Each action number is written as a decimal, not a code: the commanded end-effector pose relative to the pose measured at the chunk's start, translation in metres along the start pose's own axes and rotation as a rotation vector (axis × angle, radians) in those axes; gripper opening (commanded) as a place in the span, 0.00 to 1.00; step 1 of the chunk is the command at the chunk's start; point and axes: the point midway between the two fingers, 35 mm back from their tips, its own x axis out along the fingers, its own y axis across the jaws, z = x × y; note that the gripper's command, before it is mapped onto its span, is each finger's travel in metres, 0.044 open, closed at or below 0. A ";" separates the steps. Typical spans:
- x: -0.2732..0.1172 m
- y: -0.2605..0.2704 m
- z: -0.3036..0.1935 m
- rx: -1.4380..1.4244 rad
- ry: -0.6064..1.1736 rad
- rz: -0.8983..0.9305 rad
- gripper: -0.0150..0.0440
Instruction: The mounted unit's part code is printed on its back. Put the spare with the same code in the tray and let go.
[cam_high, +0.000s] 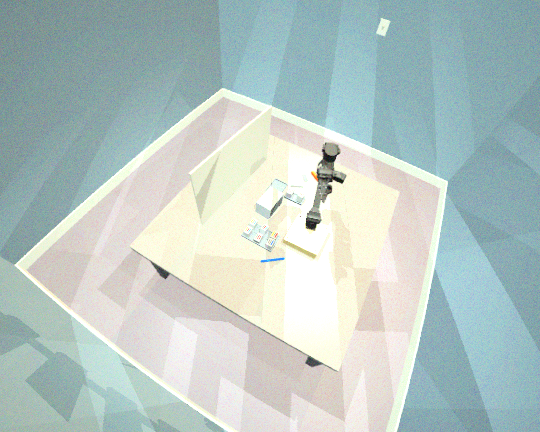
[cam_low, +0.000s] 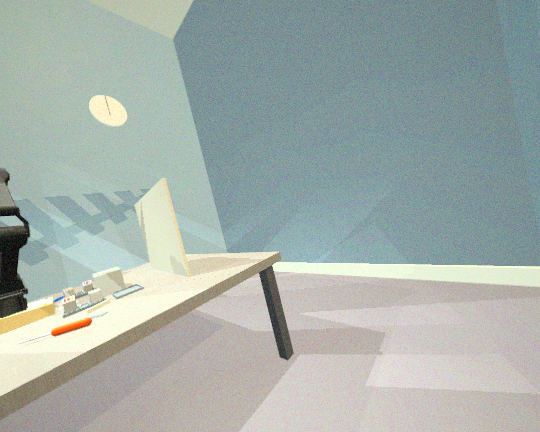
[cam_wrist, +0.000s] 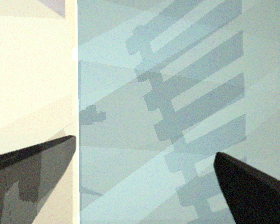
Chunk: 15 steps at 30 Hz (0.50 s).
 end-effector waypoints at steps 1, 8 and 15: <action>0.033 -0.002 -0.033 0.188 0.197 0.073 1.00; 0.066 0.004 -0.110 0.578 0.526 0.132 1.00; 0.065 0.030 -0.208 1.048 0.871 0.106 1.00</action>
